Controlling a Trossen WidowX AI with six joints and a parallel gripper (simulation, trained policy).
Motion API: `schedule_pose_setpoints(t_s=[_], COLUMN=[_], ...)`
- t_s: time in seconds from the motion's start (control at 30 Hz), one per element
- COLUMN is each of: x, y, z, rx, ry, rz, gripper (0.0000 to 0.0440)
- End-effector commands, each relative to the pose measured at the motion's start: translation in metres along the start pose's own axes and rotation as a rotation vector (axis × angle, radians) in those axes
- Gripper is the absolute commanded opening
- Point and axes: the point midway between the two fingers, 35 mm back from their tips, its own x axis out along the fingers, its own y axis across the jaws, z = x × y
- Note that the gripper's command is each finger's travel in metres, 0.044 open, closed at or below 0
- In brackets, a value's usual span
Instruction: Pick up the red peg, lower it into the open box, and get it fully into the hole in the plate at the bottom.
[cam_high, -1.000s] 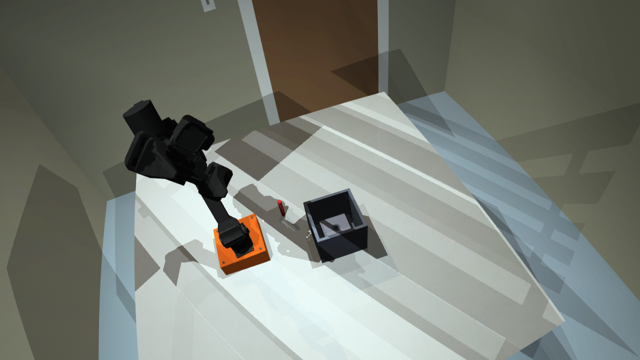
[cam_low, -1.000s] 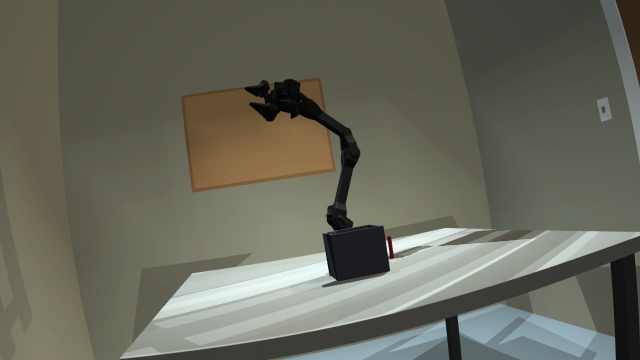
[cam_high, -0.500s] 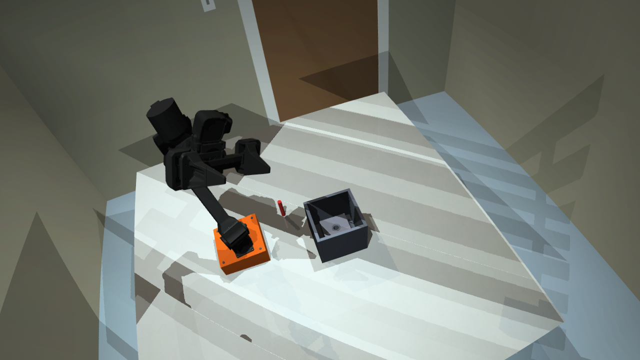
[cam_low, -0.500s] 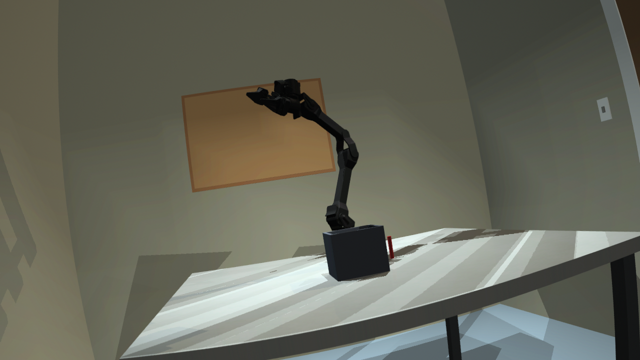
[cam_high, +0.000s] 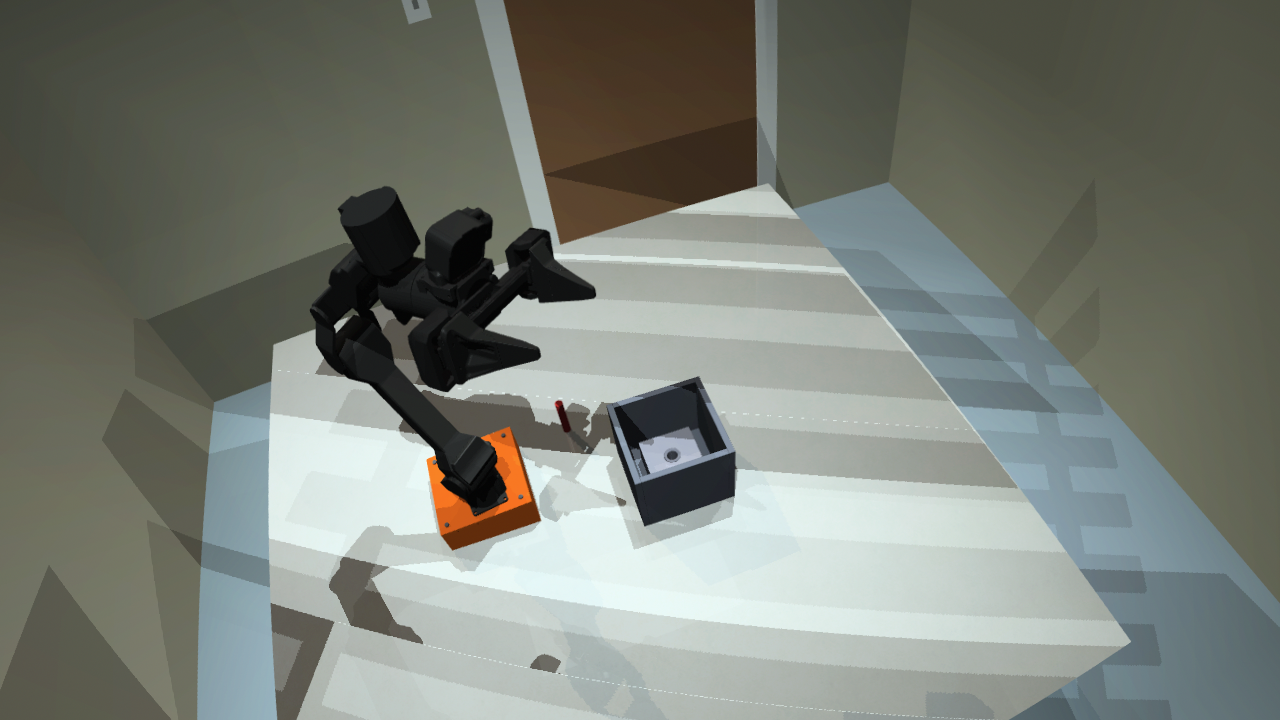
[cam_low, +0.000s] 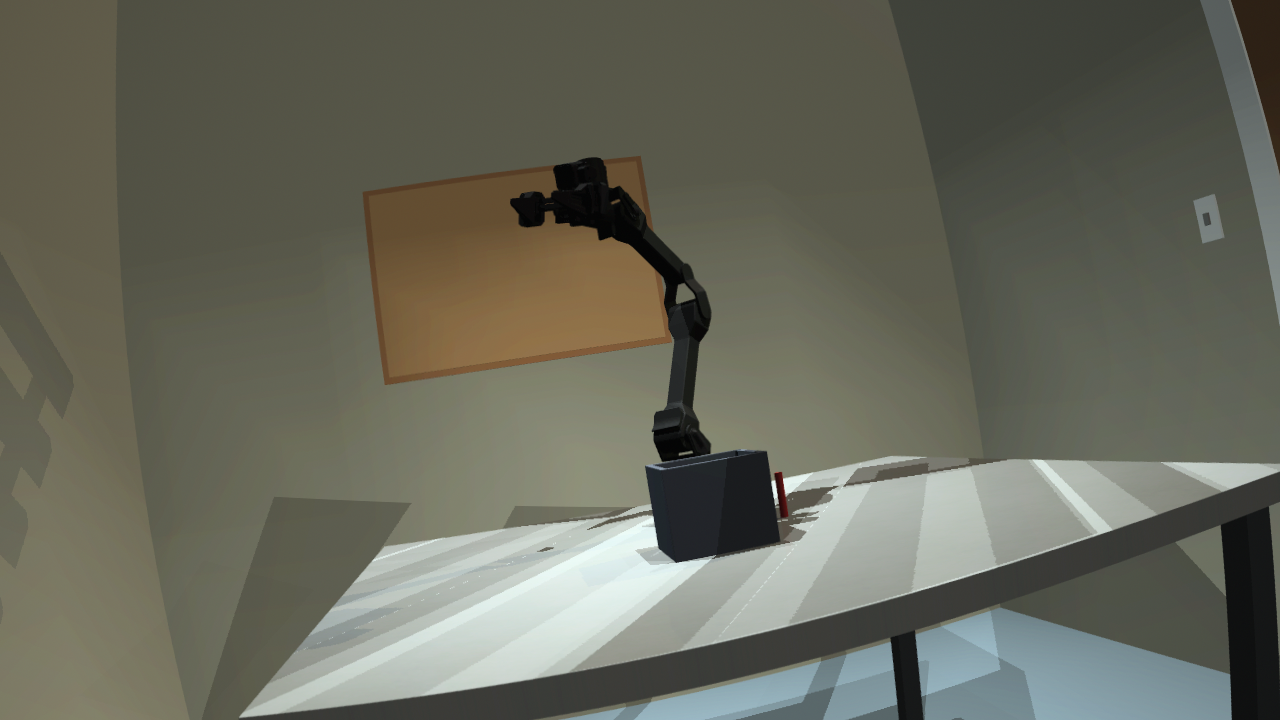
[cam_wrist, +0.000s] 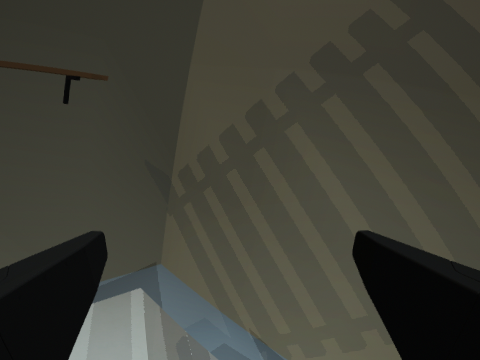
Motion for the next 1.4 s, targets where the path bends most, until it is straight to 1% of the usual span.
schedule_pose_setpoints(t_s=[0.0,0.33,0.67,1.0,1.37], x=[0.001,-0.001,-0.010,-0.026,-0.051], y=[0.018,0.064,0.109,0.152,0.197], z=[-0.006,-0.020,-0.036,-0.056,-0.080], rx=[0.107,0.345,0.563,0.758,0.941], ry=[0.022,0.097,0.210,0.360,0.566], rz=[0.048,0.166,0.273,0.359,0.421], gripper=[0.0440,0.0440,0.0440,0.0440,0.0440])
